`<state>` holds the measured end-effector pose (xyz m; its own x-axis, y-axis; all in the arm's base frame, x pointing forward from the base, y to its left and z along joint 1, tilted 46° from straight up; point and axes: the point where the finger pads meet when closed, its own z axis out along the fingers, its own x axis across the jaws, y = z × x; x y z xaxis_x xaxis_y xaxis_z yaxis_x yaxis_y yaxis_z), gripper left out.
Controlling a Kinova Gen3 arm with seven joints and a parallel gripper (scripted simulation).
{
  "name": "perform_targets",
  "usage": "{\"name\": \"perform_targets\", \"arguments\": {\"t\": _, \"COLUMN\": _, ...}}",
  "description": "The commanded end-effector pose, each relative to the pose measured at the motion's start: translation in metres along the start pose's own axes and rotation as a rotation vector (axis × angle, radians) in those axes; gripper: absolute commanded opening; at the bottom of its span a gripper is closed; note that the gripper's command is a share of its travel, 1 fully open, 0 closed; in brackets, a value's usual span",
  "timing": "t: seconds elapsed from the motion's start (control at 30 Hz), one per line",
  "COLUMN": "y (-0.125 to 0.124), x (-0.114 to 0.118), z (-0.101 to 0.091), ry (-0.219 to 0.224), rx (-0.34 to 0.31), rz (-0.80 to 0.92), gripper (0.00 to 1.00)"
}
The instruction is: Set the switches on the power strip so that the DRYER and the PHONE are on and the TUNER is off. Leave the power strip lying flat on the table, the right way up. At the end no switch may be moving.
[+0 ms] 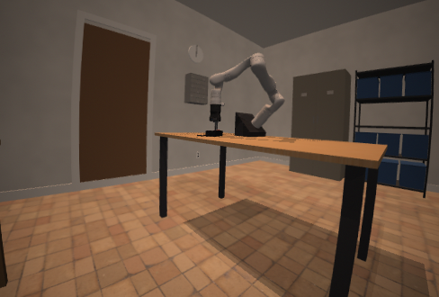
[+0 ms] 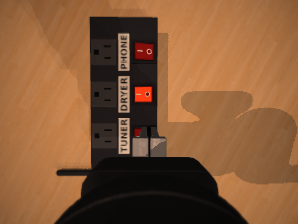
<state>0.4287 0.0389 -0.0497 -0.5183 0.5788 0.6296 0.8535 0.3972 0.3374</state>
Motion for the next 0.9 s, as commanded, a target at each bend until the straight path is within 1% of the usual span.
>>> {"name": "perform_targets", "arguments": {"t": 0.0, "y": -0.0001, "x": -0.0003, "z": 0.0004, "ry": 0.0, "rx": 0.0, "rz": 0.0, "gripper": 0.0}}
{"name": "perform_targets", "arguments": {"t": 0.63, "y": -0.0001, "x": -0.0003, "z": 0.0007, "ry": 0.0, "rx": 0.0, "rz": 0.0, "gripper": 0.0}}
{"name": "perform_targets", "arguments": {"t": 0.87, "y": -0.0001, "x": -0.0003, "z": -0.0051, "ry": 0.0, "rx": 0.0, "rz": 0.0, "gripper": 0.0}}
